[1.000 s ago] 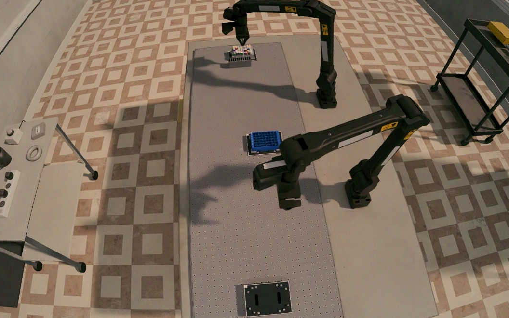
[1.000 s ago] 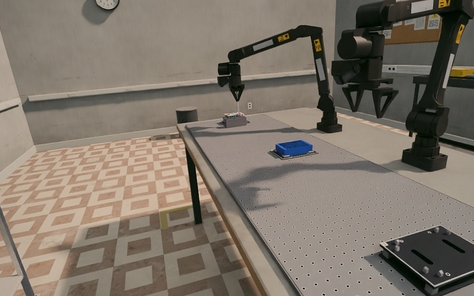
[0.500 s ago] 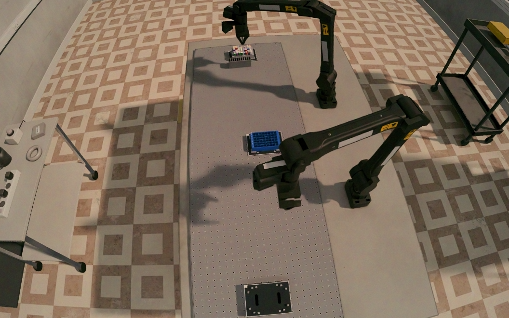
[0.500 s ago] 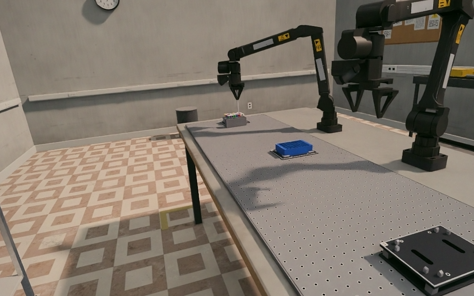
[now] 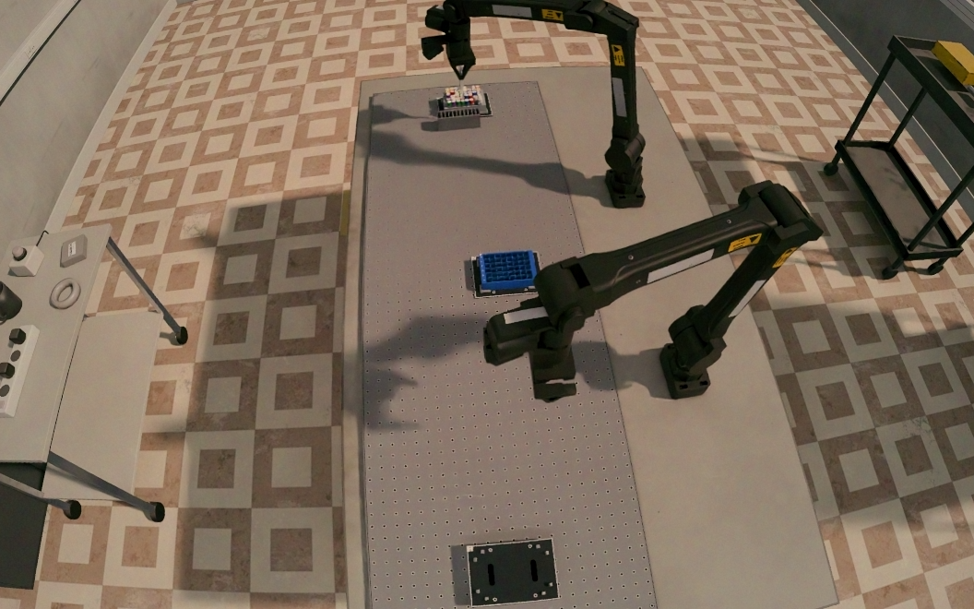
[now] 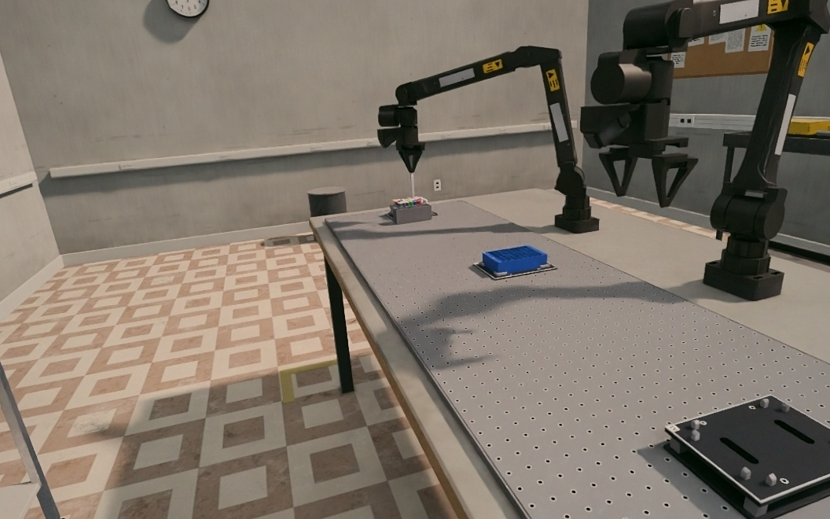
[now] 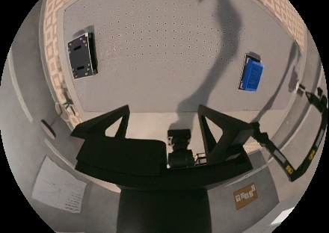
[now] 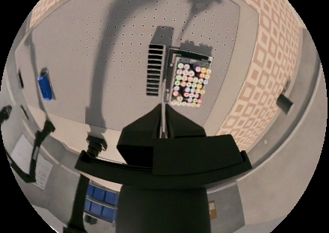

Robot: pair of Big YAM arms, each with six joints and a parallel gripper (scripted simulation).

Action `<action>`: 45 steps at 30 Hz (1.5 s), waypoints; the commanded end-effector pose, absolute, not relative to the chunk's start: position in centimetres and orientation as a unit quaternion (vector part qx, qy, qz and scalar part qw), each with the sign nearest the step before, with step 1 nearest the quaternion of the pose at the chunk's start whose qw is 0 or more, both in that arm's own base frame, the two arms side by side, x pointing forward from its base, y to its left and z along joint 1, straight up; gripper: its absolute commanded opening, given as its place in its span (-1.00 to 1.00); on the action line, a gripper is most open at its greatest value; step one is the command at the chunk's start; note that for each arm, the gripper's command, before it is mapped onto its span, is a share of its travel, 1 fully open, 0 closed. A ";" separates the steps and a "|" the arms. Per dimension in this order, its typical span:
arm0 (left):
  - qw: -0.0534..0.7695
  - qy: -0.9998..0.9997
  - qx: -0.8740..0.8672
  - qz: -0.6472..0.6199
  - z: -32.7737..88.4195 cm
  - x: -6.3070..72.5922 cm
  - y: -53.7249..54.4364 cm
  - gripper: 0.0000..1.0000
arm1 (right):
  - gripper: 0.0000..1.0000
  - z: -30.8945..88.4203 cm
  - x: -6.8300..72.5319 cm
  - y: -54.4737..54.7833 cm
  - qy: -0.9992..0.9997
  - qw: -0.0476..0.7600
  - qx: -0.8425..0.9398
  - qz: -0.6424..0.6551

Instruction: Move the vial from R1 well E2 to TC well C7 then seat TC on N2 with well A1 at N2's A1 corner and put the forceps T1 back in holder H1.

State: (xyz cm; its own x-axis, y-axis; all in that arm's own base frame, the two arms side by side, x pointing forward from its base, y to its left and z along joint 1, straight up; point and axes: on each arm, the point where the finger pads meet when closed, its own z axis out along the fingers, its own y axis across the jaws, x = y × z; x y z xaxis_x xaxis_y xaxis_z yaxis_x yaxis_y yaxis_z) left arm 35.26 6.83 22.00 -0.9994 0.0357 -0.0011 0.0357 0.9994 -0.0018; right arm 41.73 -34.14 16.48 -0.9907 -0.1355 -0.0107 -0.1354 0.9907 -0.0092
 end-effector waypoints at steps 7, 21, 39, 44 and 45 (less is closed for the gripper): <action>0.018 1.000 0.015 0.004 23.4 36.1 7.1 1.00 | -0.85 18.3 44.1 -38.7 0.978 0.019 -0.207 -0.013; 0.018 1.000 0.015 0.004 23.4 36.1 7.1 1.00 | -0.85 20.0 45.2 -39.6 0.930 0.025 -0.366 -0.025; 0.018 1.000 0.015 0.004 23.4 36.1 7.1 1.00 | -0.85 19.6 45.1 -40.0 0.918 0.025 -0.394 -0.030; 0.018 1.000 0.015 0.004 23.4 36.1 7.1 1.00 | -0.85 18.2 44.6 -39.6 0.920 0.018 -0.391 -0.016; 0.018 1.000 0.015 0.004 23.4 36.1 7.1 1.00 | -0.85 18.1 44.5 -39.5 0.920 0.017 -0.391 -0.015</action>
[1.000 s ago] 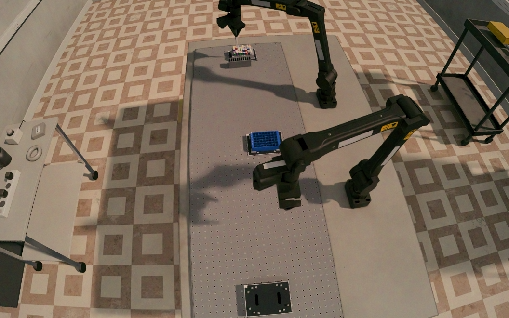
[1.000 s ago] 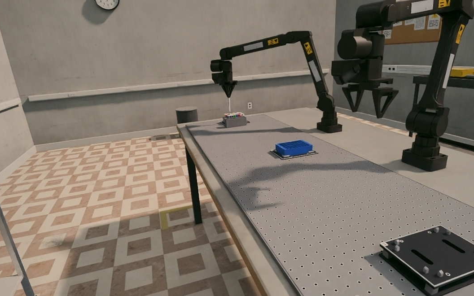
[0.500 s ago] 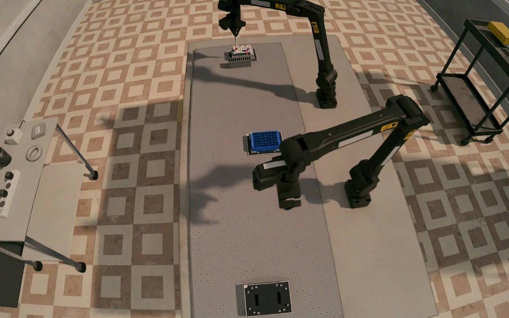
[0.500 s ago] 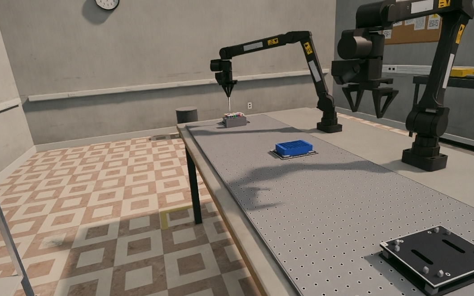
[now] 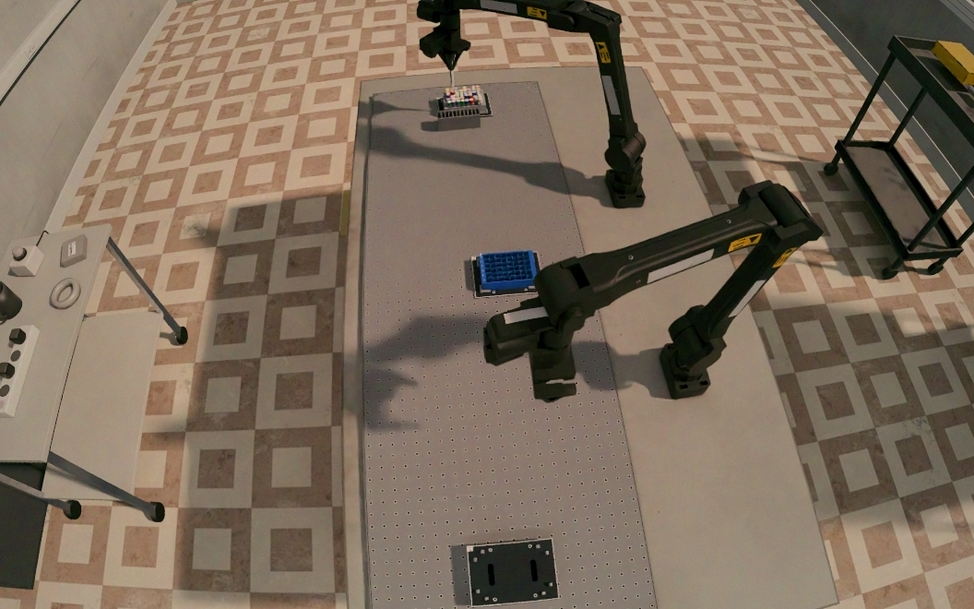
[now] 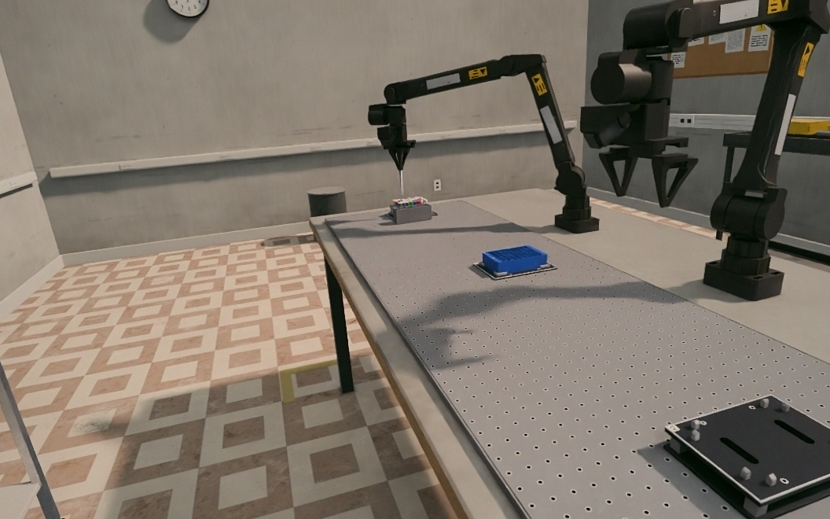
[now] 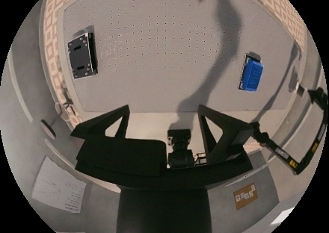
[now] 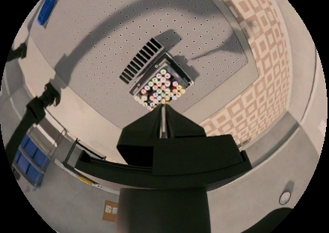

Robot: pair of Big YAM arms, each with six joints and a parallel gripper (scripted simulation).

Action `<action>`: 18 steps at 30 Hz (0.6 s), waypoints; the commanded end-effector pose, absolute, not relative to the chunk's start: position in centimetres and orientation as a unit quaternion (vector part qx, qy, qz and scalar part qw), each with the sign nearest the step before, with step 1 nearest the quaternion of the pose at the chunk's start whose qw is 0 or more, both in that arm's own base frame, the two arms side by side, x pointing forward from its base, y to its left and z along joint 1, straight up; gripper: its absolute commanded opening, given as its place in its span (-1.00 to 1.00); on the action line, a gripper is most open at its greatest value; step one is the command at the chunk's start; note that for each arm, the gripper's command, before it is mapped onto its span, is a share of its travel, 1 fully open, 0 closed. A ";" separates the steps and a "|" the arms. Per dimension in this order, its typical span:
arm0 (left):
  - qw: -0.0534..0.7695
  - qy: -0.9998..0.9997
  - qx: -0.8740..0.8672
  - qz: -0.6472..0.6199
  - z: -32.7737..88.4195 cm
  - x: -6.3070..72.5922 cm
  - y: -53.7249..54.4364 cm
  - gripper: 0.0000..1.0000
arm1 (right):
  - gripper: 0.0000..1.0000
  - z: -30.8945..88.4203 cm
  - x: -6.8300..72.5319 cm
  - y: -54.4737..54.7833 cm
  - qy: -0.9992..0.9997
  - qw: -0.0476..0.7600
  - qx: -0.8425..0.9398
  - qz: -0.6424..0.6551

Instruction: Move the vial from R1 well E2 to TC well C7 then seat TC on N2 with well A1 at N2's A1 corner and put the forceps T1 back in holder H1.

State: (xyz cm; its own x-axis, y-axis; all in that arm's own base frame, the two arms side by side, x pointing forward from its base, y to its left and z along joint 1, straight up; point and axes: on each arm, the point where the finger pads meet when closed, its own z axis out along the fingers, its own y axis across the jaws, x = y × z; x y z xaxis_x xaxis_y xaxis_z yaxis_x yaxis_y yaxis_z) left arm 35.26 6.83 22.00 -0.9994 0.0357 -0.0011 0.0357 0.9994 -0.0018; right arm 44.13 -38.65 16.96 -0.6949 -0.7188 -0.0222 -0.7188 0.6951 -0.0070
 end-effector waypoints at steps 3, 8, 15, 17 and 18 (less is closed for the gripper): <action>0.018 1.000 0.015 0.004 23.4 36.1 7.1 1.00 | -0.85 18.1 44.5 -39.5 0.920 0.017 -0.391 -0.014; 0.018 1.000 0.015 0.004 23.4 36.1 7.1 1.00 | -0.85 17.6 44.3 -39.4 0.920 0.014 -0.391 -0.009; 0.018 1.000 0.015 0.004 23.4 36.1 7.1 1.00 | -0.85 17.0 44.0 -39.1 0.920 0.011 -0.391 -0.003; 0.018 1.000 0.015 0.004 23.4 36.1 7.1 1.00 | -0.85 16.7 43.9 -39.0 0.920 0.009 -0.391 0.001; 0.018 1.000 0.015 0.004 23.4 36.1 7.1 1.00 | -0.85 16.7 43.9 -39.0 0.920 0.009 -0.391 0.001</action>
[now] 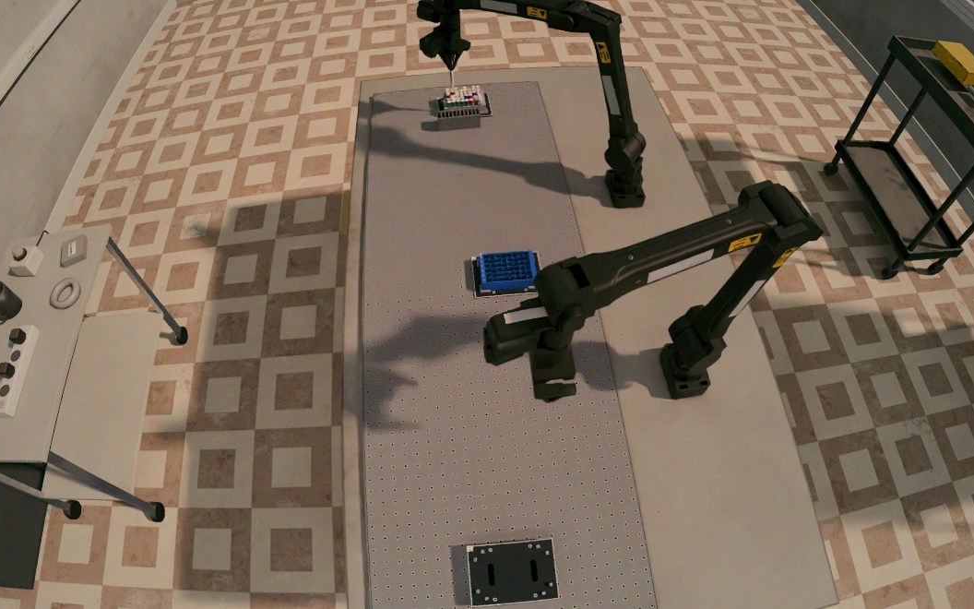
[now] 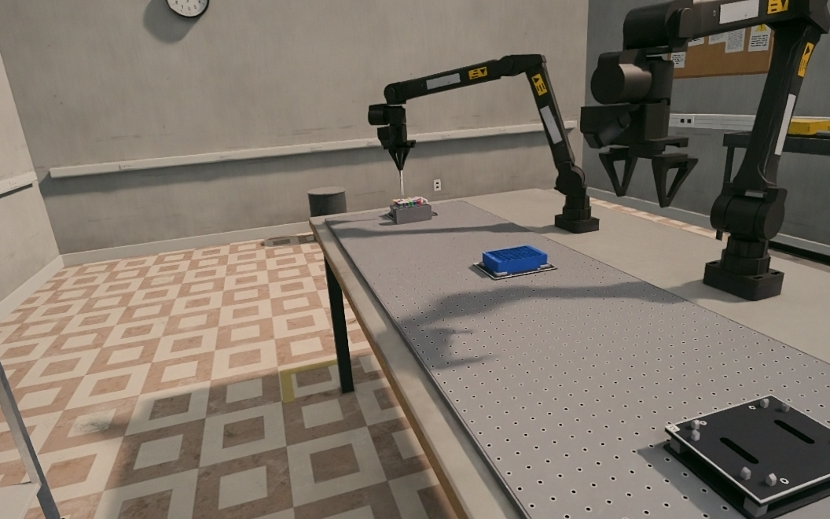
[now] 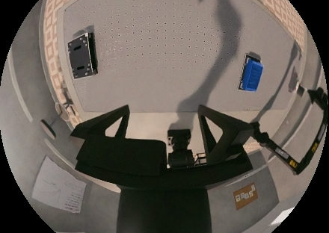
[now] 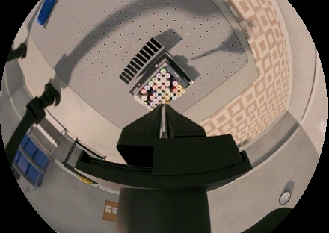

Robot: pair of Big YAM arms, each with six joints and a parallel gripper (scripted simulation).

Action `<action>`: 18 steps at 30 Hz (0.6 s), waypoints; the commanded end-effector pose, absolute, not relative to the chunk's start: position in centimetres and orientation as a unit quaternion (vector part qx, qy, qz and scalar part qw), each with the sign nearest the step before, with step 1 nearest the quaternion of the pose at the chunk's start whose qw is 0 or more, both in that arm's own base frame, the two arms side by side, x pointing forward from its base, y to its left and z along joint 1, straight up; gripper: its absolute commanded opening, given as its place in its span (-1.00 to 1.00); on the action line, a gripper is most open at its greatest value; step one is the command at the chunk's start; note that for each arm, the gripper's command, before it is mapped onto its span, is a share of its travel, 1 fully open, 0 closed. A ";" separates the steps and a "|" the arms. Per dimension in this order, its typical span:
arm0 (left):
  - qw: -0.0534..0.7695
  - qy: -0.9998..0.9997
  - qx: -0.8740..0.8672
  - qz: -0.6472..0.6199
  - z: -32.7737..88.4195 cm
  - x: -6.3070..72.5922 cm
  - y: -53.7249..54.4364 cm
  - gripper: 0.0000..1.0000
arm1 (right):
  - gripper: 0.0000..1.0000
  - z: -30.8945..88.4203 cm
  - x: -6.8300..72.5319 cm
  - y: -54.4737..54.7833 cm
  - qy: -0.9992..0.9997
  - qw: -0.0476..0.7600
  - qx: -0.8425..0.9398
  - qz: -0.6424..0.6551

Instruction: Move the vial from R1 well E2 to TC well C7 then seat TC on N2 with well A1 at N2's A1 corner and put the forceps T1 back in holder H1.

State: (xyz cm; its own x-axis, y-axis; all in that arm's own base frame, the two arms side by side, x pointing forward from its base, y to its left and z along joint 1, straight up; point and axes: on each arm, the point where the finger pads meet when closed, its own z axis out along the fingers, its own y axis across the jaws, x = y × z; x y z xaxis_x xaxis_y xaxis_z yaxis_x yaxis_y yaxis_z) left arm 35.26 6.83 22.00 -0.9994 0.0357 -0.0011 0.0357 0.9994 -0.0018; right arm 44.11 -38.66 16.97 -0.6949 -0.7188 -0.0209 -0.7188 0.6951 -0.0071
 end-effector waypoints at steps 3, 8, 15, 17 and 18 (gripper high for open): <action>0.018 1.000 0.015 0.004 23.4 36.1 7.1 1.00 | -0.85 16.5 43.9 -39.0 0.920 0.009 -0.391 0.002; 0.018 1.000 0.015 0.004 23.4 36.1 7.1 1.00 | -0.86 16.5 44.2 -39.3 0.920 0.012 -0.391 -0.005; 0.018 1.000 0.015 0.004 23.4 36.1 7.1 1.00 | -0.86 16.2 44.2 -39.3 0.920 0.012 -0.391 -0.005; 0.018 1.000 0.015 0.004 23.4 36.1 7.1 1.00 | -0.86 16.2 44.1 -39.2 0.920 0.011 -0.391 -0.003; 0.018 1.000 0.015 0.004 23.4 36.1 7.1 1.00 | -0.86 16.2 44.1 -39.2 0.920 0.011 -0.391 -0.003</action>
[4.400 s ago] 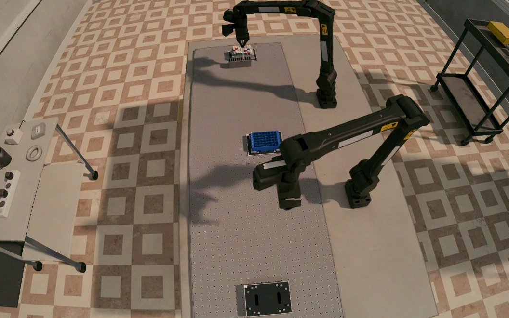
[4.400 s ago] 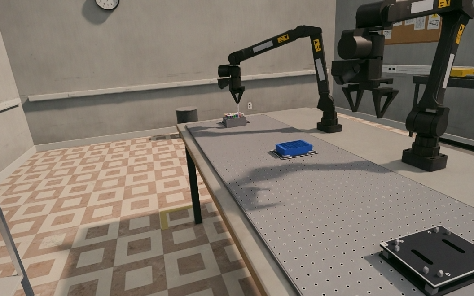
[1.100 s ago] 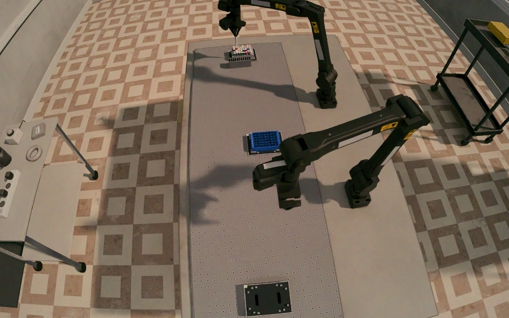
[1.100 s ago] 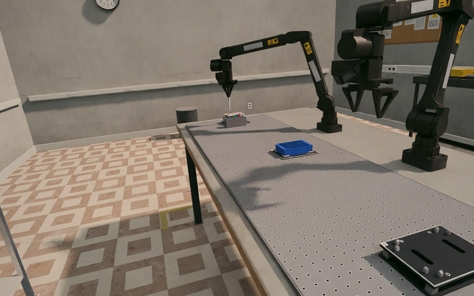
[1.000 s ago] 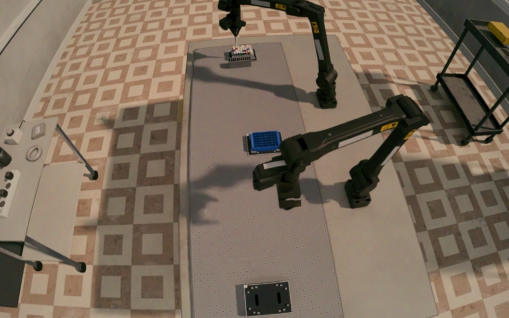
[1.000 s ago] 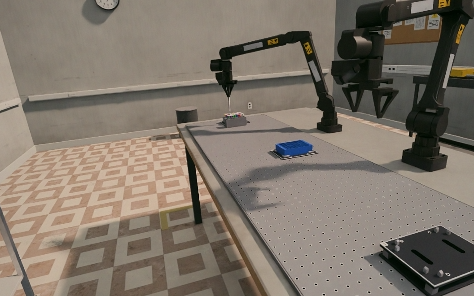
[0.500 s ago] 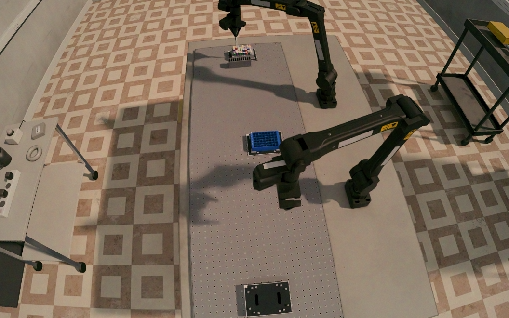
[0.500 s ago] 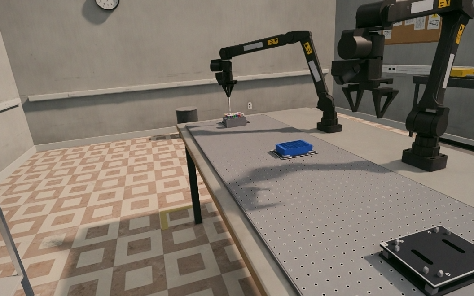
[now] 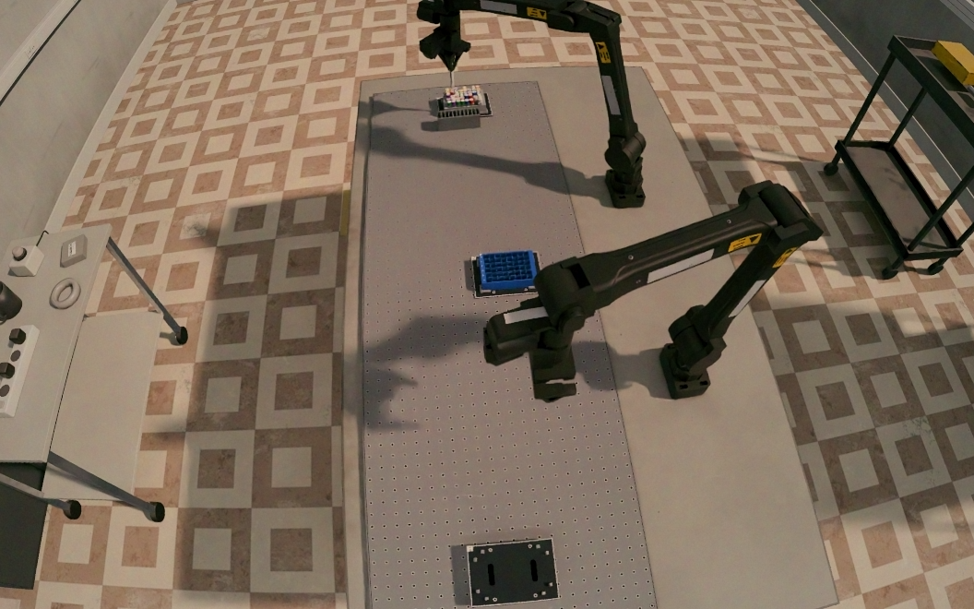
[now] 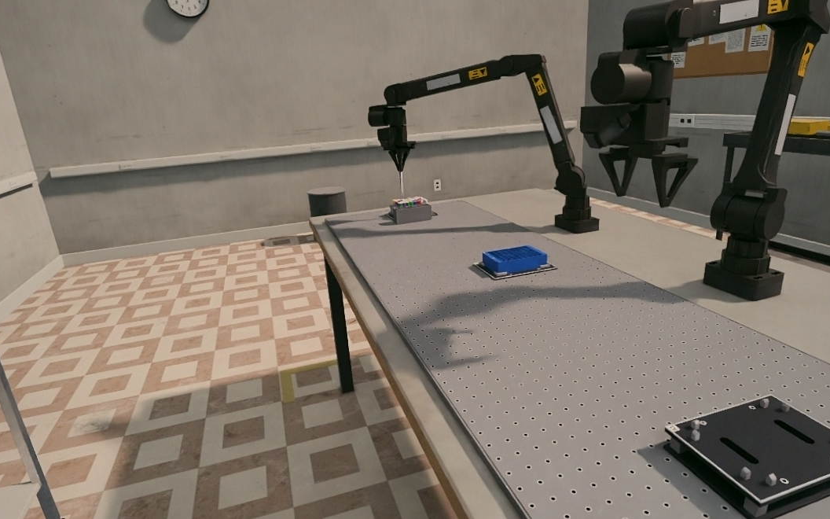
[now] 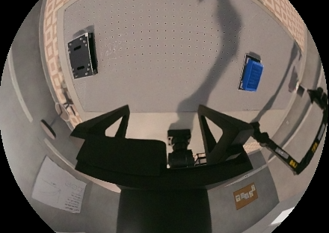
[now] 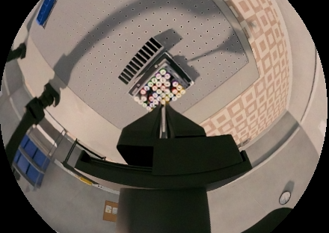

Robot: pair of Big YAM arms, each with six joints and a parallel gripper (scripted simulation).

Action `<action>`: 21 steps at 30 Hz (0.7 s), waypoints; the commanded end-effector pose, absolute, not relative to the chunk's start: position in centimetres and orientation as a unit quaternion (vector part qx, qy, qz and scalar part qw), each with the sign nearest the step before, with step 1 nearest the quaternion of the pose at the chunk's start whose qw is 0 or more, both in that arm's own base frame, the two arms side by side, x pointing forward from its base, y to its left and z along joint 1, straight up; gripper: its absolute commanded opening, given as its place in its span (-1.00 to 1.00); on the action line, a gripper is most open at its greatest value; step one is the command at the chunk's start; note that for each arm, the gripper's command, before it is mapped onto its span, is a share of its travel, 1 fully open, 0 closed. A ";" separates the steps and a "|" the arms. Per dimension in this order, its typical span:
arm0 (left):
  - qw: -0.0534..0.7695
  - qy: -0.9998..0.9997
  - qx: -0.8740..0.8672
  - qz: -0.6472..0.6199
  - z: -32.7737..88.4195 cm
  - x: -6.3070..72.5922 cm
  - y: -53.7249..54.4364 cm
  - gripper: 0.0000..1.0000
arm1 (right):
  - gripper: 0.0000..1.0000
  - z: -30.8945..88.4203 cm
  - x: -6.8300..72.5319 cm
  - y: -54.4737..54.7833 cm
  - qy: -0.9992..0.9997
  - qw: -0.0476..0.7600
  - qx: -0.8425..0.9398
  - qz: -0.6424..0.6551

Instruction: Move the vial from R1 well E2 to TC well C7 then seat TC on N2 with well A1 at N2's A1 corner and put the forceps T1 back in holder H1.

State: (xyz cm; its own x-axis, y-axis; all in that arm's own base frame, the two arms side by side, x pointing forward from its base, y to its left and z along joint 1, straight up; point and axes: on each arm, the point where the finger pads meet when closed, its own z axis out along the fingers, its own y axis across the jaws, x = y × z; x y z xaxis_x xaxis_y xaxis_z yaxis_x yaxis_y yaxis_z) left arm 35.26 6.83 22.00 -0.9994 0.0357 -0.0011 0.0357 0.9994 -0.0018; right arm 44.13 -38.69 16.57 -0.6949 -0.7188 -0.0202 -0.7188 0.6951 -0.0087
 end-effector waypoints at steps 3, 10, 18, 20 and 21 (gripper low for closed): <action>0.018 1.000 0.015 0.004 23.4 36.1 7.1 1.00 | -0.86 15.9 43.8 -39.0 0.920 0.008 -0.391 0.003; 0.018 1.000 0.015 0.004 23.4 36.1 7.1 1.00 | -0.85 15.9 43.9 -39.1 0.920 0.009 -0.391 0.000; 0.018 1.000 0.015 0.004 23.4 36.1 7.1 1.00 | -0.83 15.6 44.0 -39.2 0.920 0.009 -0.391 -0.001; 0.018 1.000 0.015 0.004 23.4 36.1 7.1 1.00 | -0.82 15.5 44.2 -39.3 0.920 0.010 -0.391 -0.003; 0.018 1.000 0.015 0.004 23.4 36.1 7.1 1.00 | -0.81 15.5 44.1 -39.3 0.920 0.010 -0.391 -0.003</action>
